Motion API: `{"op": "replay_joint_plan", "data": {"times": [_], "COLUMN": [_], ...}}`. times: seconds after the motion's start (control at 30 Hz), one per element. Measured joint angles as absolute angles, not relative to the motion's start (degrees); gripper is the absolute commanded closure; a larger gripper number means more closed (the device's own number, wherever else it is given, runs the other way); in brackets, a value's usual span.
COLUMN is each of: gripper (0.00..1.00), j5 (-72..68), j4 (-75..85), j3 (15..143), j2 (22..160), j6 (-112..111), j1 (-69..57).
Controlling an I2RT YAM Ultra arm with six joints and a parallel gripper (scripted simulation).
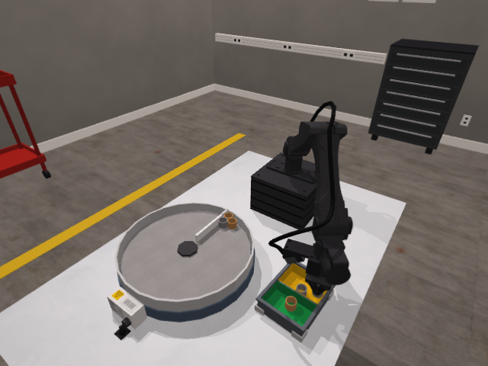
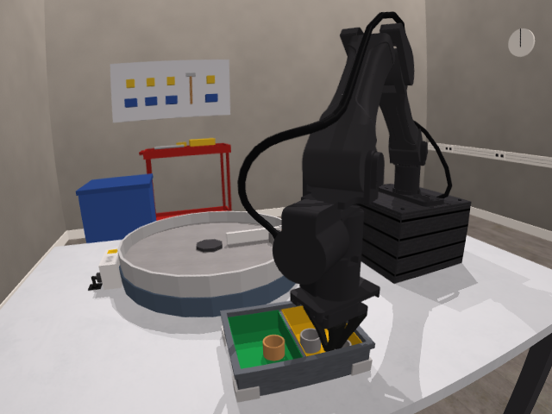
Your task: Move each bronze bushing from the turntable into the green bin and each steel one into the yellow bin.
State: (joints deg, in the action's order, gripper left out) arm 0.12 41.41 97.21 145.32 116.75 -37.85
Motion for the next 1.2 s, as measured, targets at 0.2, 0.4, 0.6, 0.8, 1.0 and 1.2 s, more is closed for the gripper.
{"op": "replay_joint_plan", "data": {"times": [0.2,0.4,0.6,0.8,1.0,1.2], "gripper": [0.87,0.87,0.87,0.87,0.87,0.87], "j5": [0.1,0.1,0.1,0.1,0.1,0.1], "j4": [41.4,41.4,41.6,42.8,45.8,49.7], "j3": [97.2,97.2,97.2,97.2,97.5,99.5], "j2": [145.3,145.3,145.3,143.9,141.1,137.5], "j6": [116.7,116.7,116.7,116.7,116.7,116.7], "j1": [-37.8,-37.8,-37.8,-37.8,-37.8,-37.8]}}
